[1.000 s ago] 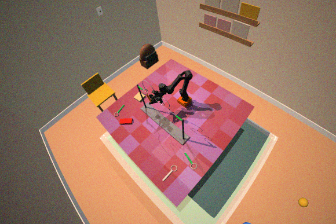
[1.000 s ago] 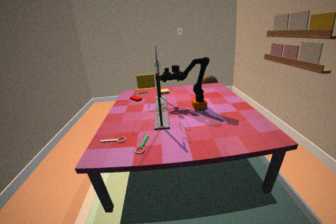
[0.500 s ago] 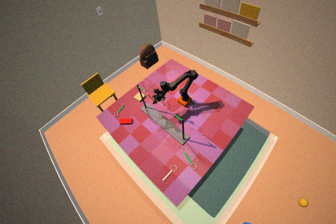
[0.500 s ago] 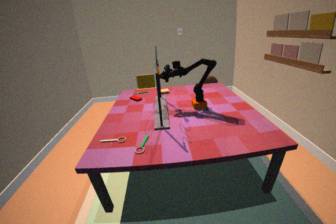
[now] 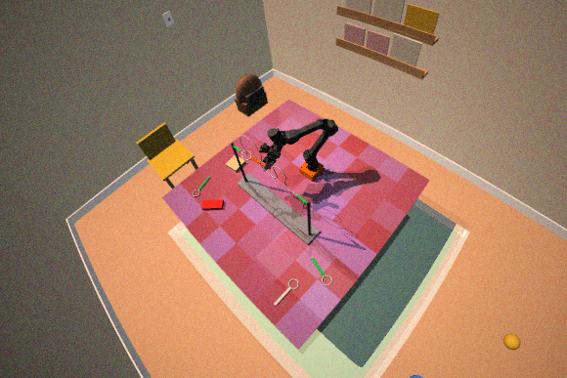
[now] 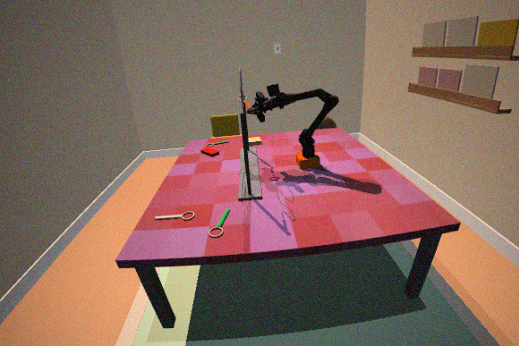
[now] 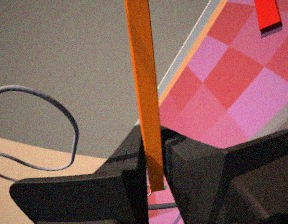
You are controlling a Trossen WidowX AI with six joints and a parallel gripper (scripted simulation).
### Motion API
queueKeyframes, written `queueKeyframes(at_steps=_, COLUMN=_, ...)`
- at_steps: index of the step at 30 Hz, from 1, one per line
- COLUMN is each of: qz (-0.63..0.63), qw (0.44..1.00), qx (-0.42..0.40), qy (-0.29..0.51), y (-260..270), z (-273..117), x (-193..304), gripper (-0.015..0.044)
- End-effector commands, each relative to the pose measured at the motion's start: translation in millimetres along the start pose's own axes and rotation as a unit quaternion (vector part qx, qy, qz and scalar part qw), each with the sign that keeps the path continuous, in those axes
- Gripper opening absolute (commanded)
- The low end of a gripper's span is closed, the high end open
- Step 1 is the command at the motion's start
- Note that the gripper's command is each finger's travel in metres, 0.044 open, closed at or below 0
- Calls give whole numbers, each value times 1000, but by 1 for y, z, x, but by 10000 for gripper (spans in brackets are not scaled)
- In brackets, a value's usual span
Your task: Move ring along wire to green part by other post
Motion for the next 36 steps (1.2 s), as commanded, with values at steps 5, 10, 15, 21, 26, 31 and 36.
queueKeyframes(at_steps=5, qz=80, qw=994, qx=-46, qy=53, y=24, z=-17, x=-12, gripper=-150)
queueKeyframes(at_steps=10, qz=128, qw=987, qx=-71, qy=65, y=36, z=-22, x=-19, gripper=-150)
queueKeyframes(at_steps=15, qz=185, qw=976, qx=-97, qy=61, y=50, z=-24, x=-27, gripper=-150)
queueKeyframes(at_steps=21, qz=249, qw=959, qx=-125, qy=55, y=65, z=-27, x=-37, gripper=-150)
queueKeyframes(at_steps=26, qz=300, qw=941, qx=-148, qy=50, y=76, z=-30, x=-47, gripper=-150)
queueKeyframes(at_steps=31, qz=346, qw=922, qx=-169, qy=46, y=85, z=-34, x=-58, gripper=-150)
queueKeyframes(at_steps=36, qz=384, qw=903, qx=-186, qy=42, y=92, z=-37, x=-68, gripper=-150)
Point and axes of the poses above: the point midway between the two fingers, 35 mm back from their tips, its own z axis out along the fingers, its own y axis across the jaws, x = y × z, the point moved 4 cm from there along -z, back along the fingers, and after that the axes turned 9 degrees about -z, right-handed, at the moved point
